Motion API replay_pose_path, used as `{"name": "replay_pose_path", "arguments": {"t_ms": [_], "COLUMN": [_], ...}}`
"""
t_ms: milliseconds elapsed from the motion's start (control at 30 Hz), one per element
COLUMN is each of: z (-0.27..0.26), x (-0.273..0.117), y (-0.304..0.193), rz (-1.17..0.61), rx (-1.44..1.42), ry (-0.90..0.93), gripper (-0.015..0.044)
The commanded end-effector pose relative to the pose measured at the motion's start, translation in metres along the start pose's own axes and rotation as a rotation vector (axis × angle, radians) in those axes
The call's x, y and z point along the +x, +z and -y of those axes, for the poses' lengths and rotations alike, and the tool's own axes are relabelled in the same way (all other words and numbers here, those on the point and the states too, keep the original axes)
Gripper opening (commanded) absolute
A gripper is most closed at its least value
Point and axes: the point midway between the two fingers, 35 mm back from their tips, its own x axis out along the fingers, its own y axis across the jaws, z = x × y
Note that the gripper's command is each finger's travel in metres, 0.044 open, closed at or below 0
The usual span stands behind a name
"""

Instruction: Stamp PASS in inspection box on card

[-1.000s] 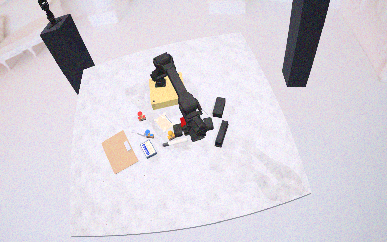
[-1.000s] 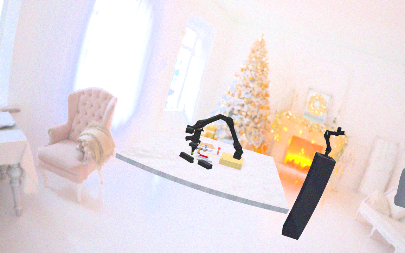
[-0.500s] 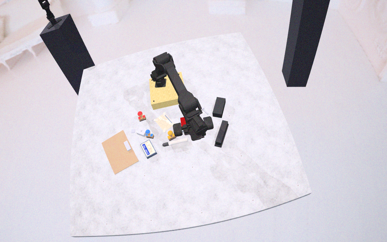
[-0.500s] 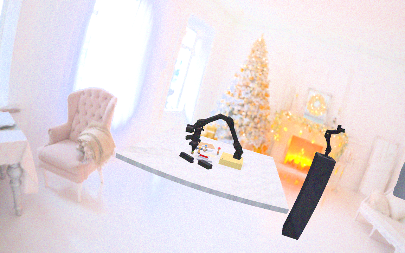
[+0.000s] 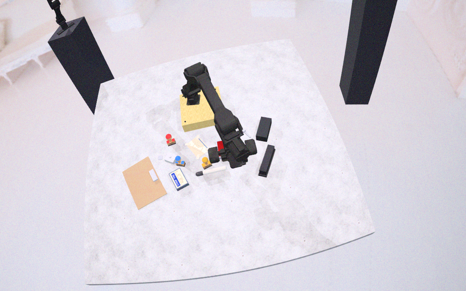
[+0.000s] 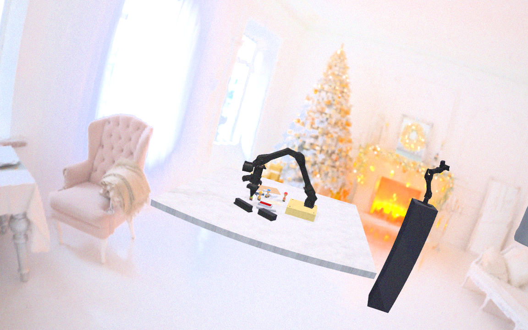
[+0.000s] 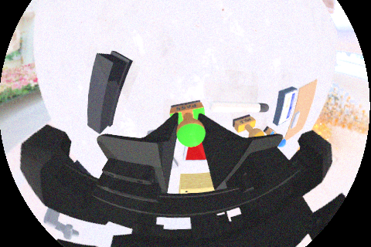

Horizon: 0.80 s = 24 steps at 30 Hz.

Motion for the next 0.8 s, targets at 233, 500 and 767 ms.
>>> {"name": "replay_pose_path", "arguments": {"t_ms": [233, 500, 767], "z": [0.000, 0.000, 0.000], "x": [-0.007, -0.011, -0.015], "y": [0.000, 0.000, 0.000], "rz": [0.003, 0.003, 0.003], "rx": [-0.001, -0.001, -0.001], "ry": [-0.003, -0.003, -0.003], "gripper": [0.0000, 0.0000, 0.0000]}}
